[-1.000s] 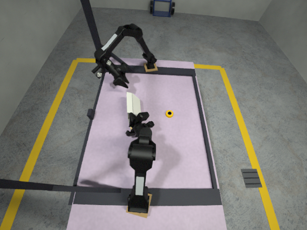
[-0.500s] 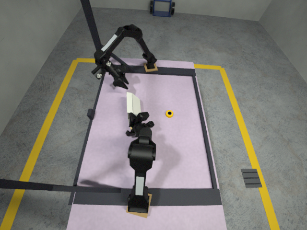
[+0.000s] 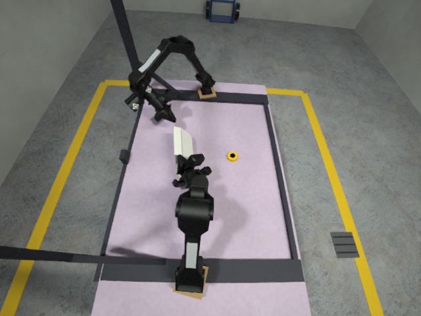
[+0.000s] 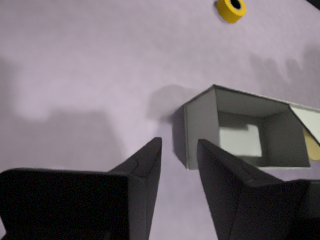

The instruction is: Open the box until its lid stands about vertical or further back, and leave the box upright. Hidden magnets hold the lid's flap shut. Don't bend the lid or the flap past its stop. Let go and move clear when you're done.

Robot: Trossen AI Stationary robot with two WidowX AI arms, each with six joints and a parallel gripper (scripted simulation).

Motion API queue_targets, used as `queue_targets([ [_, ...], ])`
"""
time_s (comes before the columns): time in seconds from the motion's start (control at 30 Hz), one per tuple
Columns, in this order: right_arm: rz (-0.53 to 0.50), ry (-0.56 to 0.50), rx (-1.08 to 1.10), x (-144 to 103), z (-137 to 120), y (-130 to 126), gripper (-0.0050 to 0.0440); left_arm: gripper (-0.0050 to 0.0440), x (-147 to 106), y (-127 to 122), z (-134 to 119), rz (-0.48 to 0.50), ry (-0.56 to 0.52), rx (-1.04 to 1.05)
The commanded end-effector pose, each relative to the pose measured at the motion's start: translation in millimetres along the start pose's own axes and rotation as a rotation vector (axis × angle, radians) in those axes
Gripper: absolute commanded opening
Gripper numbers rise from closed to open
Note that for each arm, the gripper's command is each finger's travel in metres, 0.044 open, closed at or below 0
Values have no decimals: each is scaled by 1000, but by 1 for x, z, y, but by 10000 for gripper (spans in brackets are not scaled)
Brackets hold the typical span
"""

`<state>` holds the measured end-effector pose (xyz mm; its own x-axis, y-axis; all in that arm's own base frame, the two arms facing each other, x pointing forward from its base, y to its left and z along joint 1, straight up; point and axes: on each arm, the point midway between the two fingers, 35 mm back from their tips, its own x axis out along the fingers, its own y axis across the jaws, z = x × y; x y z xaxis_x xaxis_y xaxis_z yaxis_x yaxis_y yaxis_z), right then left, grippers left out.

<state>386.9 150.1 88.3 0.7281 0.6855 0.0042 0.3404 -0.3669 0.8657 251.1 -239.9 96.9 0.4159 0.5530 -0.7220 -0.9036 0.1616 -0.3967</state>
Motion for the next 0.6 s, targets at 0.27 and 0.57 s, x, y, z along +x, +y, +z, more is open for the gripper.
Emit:
queue_targets([
  [0.27, 6, 0, -1, 0, 0, 3, 3, 60, 0, -16, -3, -9, 15, -14],
  [0.57, 6, 0, -1, 0, 0, 3, 3, 60, 3, -26, -5, -10, 15, -15],
])
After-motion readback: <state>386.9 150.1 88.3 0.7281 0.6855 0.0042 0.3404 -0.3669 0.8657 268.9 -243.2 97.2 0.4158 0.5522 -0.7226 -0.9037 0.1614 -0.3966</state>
